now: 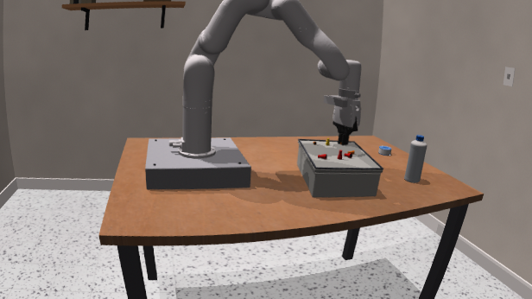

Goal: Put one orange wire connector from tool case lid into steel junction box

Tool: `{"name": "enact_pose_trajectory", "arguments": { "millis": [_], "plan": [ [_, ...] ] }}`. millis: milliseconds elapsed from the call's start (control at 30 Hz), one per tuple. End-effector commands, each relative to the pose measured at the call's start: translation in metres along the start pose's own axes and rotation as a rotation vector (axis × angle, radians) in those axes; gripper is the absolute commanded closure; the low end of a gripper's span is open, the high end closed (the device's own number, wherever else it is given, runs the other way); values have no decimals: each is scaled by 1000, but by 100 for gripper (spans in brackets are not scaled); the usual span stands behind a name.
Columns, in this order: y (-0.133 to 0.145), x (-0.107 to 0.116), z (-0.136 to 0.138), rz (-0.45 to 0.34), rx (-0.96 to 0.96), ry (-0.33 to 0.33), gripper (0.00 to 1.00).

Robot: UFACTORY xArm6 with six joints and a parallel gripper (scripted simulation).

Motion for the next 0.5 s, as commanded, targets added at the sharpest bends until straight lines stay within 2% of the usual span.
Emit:
{"name": "enact_pose_trajectory", "arguments": {
  "millis": [0, 200, 467],
  "plan": [
    [1, 2, -1, -3, 0, -2, 97],
    [1, 13, -1, -3, 0, -2, 97],
    [1, 49, 0, -3, 0, -2, 97]
  ]
}}
Point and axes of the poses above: the point where the finger pads meet when closed, its own x axis back along the fingers, its own z axis across the jaws, y = z × x, the point moved 5 cm from there along x, back along the fingers, and after that the axes turned 10 degrees about x, right-handed, at the moved point
